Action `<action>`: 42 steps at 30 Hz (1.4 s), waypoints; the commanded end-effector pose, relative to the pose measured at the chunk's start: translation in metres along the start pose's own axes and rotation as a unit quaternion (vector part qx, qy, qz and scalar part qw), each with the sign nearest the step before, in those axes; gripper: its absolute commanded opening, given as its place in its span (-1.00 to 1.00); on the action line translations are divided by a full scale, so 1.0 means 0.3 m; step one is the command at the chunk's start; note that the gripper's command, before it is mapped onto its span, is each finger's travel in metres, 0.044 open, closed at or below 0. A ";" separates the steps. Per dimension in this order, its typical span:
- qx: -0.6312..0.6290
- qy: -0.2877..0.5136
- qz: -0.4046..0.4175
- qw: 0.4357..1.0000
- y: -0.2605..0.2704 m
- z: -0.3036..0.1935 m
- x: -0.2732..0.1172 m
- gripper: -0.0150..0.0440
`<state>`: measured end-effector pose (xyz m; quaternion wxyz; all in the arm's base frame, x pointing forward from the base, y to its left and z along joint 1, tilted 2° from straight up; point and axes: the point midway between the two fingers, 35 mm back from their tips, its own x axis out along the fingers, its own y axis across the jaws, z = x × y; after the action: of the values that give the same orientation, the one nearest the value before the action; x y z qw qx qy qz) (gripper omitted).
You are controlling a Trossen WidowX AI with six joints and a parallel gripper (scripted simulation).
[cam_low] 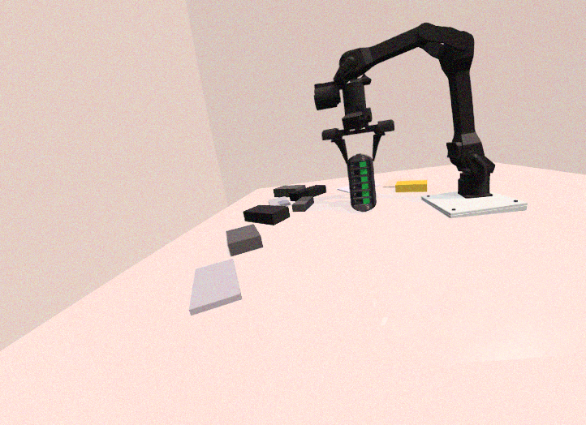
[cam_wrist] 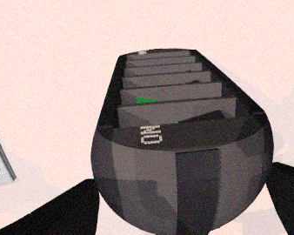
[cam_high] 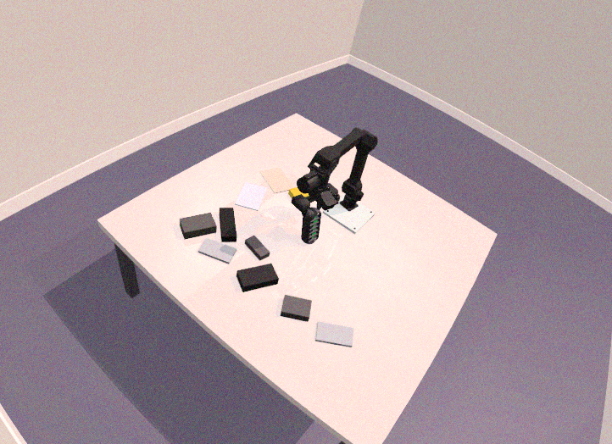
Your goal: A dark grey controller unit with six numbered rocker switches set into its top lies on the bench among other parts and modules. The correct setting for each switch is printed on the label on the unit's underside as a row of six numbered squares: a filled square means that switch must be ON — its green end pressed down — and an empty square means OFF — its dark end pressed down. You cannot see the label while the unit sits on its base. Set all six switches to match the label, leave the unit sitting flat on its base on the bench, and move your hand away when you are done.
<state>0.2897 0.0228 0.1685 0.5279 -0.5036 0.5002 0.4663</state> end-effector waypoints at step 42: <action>-0.003 0.000 0.004 1.000 0.006 -0.118 0.039 0.65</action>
<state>0.2885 -0.0117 0.1607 0.5266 -0.5048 0.5027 0.4638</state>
